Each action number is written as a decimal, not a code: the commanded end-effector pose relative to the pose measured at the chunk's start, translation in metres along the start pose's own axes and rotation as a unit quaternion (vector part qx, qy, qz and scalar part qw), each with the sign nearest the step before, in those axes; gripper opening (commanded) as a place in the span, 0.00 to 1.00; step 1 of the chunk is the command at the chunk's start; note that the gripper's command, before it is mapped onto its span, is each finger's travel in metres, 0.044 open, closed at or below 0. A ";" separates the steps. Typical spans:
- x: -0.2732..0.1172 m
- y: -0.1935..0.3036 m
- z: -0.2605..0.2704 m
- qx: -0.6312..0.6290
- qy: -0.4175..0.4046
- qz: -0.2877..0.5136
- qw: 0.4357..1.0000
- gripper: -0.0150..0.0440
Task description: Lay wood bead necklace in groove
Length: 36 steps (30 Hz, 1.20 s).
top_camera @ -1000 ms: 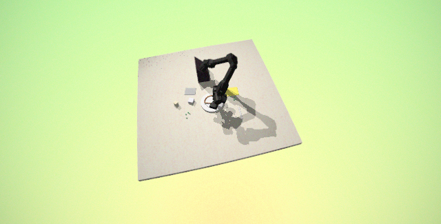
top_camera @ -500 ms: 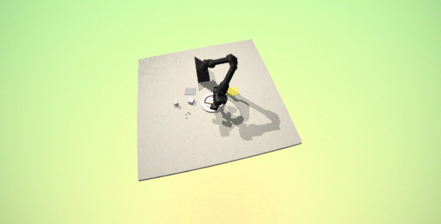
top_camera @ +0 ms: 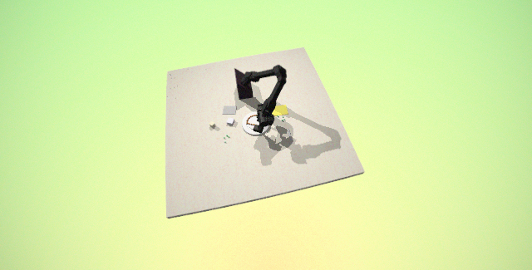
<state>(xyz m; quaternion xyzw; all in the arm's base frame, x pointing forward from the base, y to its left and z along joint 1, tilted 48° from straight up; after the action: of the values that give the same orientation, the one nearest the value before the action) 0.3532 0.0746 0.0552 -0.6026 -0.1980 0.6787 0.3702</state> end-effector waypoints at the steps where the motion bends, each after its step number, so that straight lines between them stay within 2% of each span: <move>1: -0.003 0.000 0.000 -0.001 0.000 -0.001 1.000 1.00; 21: -0.003 0.000 0.000 -0.001 0.001 -0.002 1.000 1.00; 33: -0.027 0.078 0.011 0.033 0.002 0.005 0.999 0.47; 36: -0.032 0.098 0.018 0.042 0.001 0.003 0.999 0.46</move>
<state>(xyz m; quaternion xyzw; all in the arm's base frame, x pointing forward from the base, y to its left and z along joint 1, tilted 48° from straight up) 0.3247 0.0091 0.0214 -0.5935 -0.1728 0.6838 0.3876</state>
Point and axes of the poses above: the point midway between the two fingers, 35 mm back from their tips, its own x axis out along the fingers, its own z axis across the jaws, y = z × x, the point moved 6 cm from there along -x, back along the fingers, and after that the axes turned 12 degrees about -x, right-handed, at the moved point
